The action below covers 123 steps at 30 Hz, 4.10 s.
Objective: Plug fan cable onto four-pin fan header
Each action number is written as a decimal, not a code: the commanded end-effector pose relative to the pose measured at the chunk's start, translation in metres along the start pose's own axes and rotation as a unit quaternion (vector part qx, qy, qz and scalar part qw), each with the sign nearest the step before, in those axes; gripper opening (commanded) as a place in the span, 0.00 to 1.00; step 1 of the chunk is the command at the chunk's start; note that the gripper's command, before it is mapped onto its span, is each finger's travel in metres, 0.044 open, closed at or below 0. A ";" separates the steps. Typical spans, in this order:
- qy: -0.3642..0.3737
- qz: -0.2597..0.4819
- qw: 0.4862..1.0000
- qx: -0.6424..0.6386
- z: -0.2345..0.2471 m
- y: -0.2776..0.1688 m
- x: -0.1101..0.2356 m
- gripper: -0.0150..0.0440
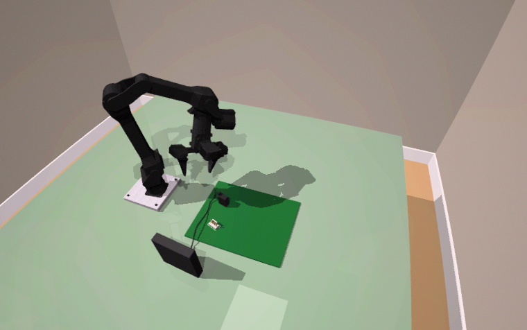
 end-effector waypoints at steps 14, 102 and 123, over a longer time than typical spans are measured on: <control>0.176 0.069 0.979 0.077 -0.034 0.038 0.030 1.00; 0.049 -0.214 -0.159 0.962 -0.021 0.132 -0.043 1.00; 0.049 -0.214 -0.159 0.962 -0.007 0.126 -0.074 1.00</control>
Point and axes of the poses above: the point midway between the two fingers, 35 mm back from their tips, its own x axis back along the fingers, its own z axis across the jaws, y = z × x, the point moved 10 cm from there along x, back along the fingers, and after that the axes turned 6 degrees about x, right-handed, at the moved point
